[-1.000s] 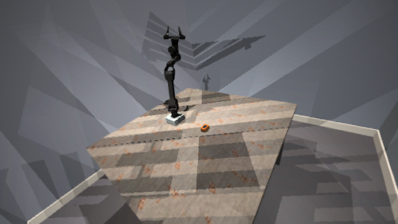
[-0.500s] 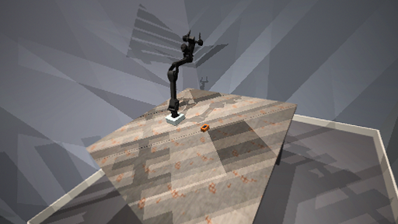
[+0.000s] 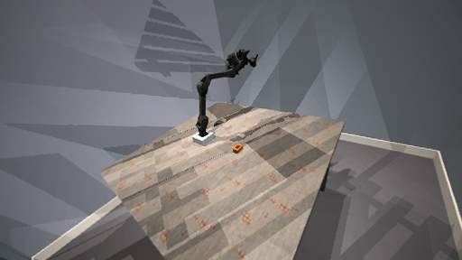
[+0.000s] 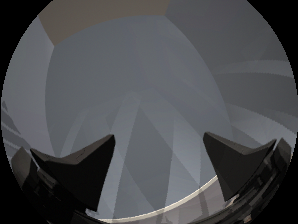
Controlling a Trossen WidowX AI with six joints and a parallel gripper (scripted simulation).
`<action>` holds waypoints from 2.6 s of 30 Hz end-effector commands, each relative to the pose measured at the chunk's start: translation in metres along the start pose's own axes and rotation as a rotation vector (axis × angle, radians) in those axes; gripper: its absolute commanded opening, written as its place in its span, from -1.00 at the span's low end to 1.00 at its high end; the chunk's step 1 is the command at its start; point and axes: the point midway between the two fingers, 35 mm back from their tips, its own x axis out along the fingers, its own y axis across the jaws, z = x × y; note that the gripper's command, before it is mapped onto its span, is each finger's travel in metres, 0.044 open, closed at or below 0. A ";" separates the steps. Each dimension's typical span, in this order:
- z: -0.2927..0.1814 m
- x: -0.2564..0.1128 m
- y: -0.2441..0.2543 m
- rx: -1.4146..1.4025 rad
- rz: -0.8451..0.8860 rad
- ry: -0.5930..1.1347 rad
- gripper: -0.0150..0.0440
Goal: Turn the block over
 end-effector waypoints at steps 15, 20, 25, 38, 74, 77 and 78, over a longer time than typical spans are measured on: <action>-0.046 -0.073 -0.227 -0.225 -0.484 0.440 1.00; -0.056 -0.129 -0.296 -0.217 -0.670 0.608 1.00; -0.061 -0.198 -0.350 -0.173 -0.851 0.772 1.00; -0.062 -0.407 -0.407 0.136 -1.281 1.175 1.00; -0.106 -0.564 -0.394 0.500 -1.479 1.385 1.00; -0.110 -0.566 -0.396 0.500 -1.479 1.385 1.00; -0.111 -0.567 -0.396 0.500 -1.479 1.385 1.00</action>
